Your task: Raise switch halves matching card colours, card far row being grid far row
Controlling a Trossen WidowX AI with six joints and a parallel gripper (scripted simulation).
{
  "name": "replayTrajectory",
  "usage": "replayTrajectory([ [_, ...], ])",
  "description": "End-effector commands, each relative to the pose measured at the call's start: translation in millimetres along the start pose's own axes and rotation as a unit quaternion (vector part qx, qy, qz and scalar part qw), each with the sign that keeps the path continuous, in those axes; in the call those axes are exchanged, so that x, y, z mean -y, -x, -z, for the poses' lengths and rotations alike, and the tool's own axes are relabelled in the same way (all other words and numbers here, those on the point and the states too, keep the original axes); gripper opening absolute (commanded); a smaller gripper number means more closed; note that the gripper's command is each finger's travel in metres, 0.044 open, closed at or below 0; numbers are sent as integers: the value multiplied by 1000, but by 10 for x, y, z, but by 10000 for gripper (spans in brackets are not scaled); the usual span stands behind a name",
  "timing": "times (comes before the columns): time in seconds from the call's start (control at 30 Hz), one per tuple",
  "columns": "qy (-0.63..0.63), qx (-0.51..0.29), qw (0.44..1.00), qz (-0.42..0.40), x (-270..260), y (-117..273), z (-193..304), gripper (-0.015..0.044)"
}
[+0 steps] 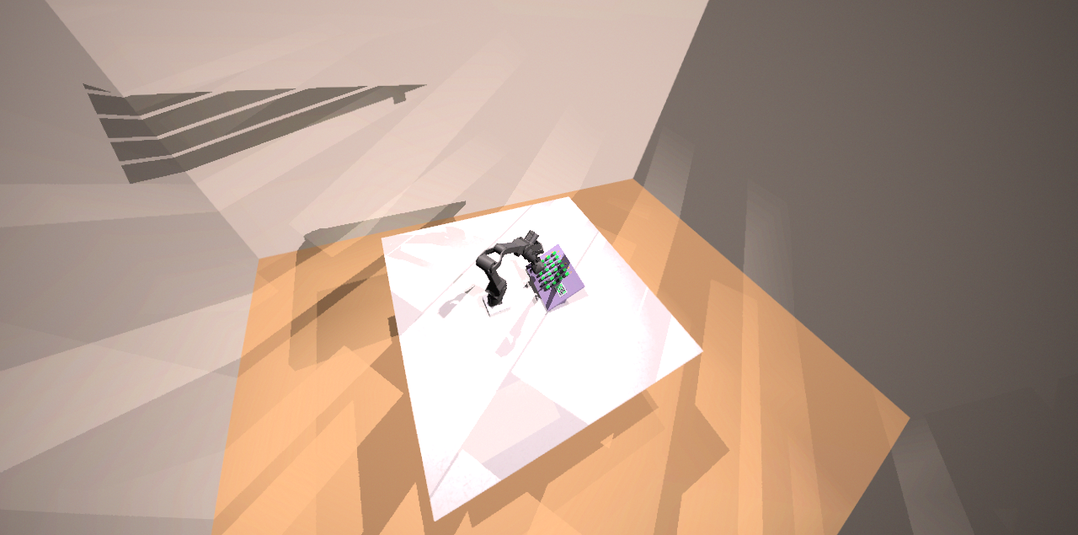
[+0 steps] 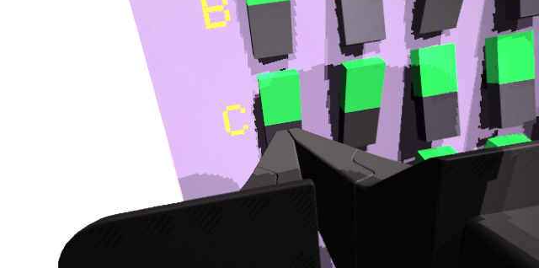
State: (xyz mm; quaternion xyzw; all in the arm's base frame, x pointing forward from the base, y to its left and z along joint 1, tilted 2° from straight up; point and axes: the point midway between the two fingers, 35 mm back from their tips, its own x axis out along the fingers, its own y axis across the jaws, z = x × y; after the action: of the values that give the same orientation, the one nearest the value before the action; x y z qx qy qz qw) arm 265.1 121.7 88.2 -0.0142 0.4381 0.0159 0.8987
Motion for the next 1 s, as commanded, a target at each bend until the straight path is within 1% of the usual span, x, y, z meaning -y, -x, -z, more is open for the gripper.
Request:
replayTrajectory([
  [0.0,0,-1,1000,0,-4,25,-3,0],
  [0.03,0,-3,1000,-1,-13,100,-11,0],
  [0.13,2,-14,1000,-2,-18,532,-24,0],
  [0.2,3,-17,1000,-3,-6,642,-19,0],
  [0.37,3,-17,1000,-3,7,643,-11,0],
  [0.5,4,-17,1000,-2,247,649,157,0],
  [0.63,4,-17,1000,-1,292,648,194,0],
  [0.7,4,-20,1000,-1,287,569,191,0],
  [0.8,4,-28,1000,-1,291,316,193,0],
  [0.97,4,-29,1000,-1,292,297,194,0],
])
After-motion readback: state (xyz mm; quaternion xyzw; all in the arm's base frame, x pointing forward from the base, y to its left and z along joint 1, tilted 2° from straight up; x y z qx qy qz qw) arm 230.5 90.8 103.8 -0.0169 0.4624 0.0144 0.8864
